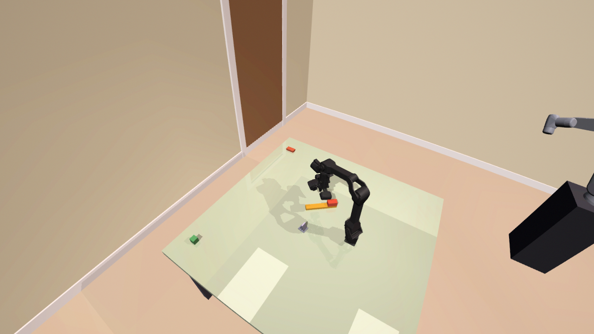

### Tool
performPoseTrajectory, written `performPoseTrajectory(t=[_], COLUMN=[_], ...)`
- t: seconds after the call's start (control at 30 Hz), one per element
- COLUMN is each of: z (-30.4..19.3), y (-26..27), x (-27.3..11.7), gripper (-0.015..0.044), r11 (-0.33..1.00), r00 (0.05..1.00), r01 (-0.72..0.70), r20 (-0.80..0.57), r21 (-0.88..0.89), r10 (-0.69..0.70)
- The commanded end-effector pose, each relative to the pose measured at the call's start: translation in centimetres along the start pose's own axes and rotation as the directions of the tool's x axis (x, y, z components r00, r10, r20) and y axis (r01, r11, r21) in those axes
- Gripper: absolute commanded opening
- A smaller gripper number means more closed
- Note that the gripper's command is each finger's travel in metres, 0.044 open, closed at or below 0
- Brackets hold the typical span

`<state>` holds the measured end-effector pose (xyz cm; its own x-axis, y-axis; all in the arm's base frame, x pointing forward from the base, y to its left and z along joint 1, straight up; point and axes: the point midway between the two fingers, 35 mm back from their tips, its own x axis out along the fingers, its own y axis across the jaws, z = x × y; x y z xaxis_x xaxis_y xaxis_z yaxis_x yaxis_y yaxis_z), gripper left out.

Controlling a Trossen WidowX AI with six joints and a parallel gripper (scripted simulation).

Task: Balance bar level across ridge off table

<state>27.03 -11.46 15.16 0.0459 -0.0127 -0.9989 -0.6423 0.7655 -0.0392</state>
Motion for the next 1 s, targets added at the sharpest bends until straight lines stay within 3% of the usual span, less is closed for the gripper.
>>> performPoseTrajectory(t=[0.0,0.4,0.97], z=[-0.3,-0.4,-0.4], y=[0.3,0.4,0.4], x=[0.4,7.6,9.7], gripper=[0.0315,0.0315,0.0315], r11=[1.0,1.0,1.0], r00=[1.0,1.0,1.0], r01=[-0.01,-0.01,-0.01], r20=[-0.012,-0.012,-0.013], r21=[0.008,0.008,0.008], r10=[0.01,0.01,0.011])
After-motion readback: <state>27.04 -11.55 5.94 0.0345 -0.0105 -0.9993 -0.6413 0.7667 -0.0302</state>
